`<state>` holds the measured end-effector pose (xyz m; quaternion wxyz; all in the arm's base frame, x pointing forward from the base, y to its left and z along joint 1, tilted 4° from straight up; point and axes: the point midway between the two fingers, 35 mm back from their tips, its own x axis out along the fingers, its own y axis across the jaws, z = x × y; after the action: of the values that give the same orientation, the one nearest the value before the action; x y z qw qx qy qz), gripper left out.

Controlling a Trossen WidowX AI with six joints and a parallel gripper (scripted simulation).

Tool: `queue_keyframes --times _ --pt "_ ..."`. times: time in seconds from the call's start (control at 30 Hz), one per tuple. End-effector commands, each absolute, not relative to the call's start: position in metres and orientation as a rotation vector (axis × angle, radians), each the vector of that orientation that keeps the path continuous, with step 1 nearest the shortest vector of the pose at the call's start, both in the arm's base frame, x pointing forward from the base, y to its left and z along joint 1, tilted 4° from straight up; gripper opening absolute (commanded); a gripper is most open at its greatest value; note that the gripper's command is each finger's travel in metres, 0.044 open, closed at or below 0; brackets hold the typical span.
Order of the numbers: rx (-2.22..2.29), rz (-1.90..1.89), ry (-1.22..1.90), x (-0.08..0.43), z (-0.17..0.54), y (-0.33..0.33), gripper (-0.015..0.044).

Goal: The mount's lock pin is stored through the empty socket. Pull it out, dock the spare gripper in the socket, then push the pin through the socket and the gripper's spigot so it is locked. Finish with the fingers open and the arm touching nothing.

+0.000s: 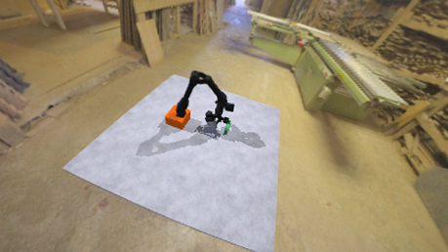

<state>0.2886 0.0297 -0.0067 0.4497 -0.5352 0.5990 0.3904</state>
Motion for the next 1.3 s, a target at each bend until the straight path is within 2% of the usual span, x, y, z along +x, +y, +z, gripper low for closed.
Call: queue_keyframes --times 0.0,0.1,1.27 --pt "-1.324 0.965 1.481 0.289 -0.007 0.03 0.0131" --pt "-1.324 0.965 1.481 0.289 -0.007 0.03 0.02" --pt "-1.344 1.003 1.535 0.279 0.038 0.07 0.02"
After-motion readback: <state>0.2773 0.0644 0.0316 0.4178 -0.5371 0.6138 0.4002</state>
